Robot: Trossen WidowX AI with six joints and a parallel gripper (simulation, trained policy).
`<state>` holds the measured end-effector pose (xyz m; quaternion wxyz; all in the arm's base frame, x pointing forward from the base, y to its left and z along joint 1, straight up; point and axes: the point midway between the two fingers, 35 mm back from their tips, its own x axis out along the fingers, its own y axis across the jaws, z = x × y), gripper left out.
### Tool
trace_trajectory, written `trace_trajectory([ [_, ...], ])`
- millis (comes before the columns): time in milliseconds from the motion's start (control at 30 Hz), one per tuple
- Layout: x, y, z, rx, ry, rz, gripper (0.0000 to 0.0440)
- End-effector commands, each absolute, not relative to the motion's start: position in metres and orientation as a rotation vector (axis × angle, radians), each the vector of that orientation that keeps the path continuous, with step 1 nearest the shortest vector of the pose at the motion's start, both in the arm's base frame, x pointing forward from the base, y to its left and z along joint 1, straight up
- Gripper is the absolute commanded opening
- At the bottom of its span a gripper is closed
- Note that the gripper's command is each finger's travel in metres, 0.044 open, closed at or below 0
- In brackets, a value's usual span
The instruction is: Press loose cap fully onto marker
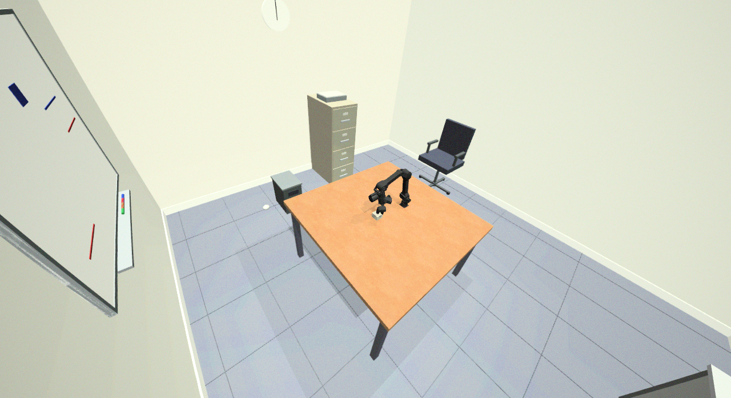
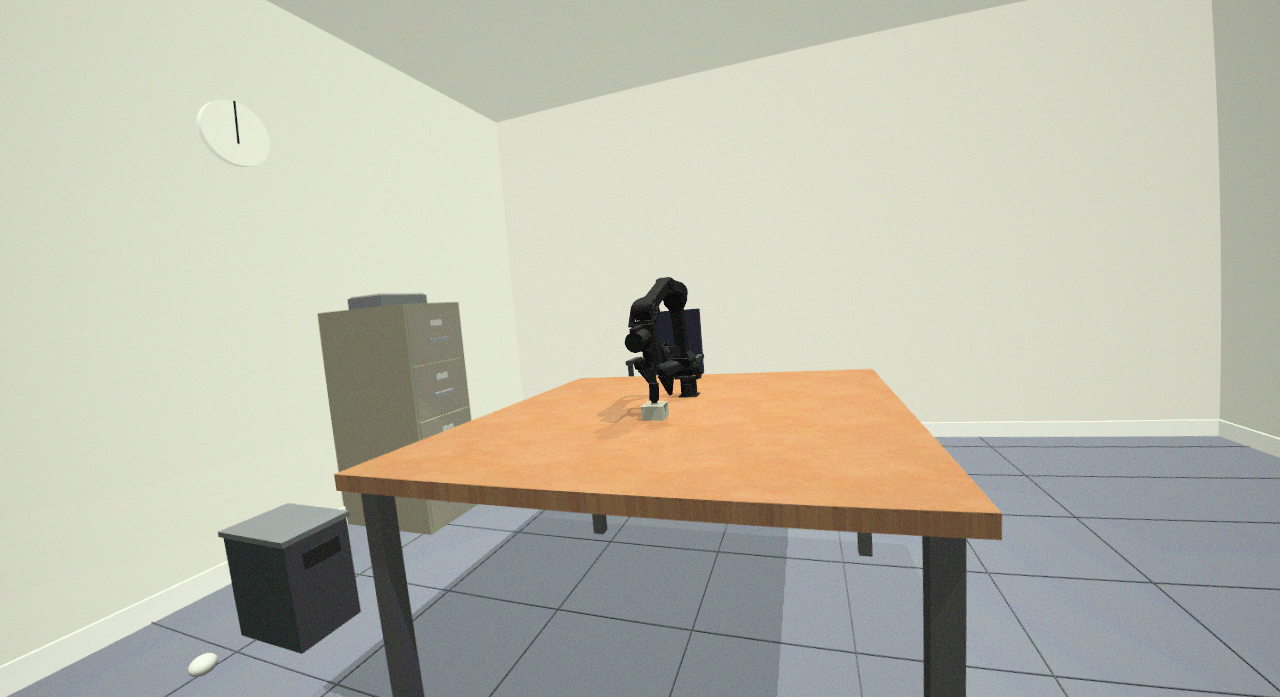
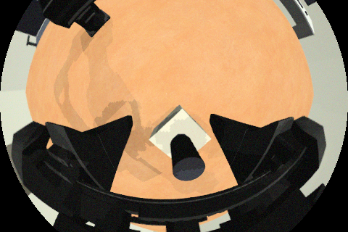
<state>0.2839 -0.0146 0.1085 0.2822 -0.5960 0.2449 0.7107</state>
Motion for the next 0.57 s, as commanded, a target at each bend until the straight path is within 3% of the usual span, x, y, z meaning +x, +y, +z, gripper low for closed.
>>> trace_trajectory([
  [0,0.285,-0.013,0.113,-1.618,0.632,1.874,0.0440],
  [533,0.298,-0.013,0.162,-1.744,0.534,1.729,0.0439],
])
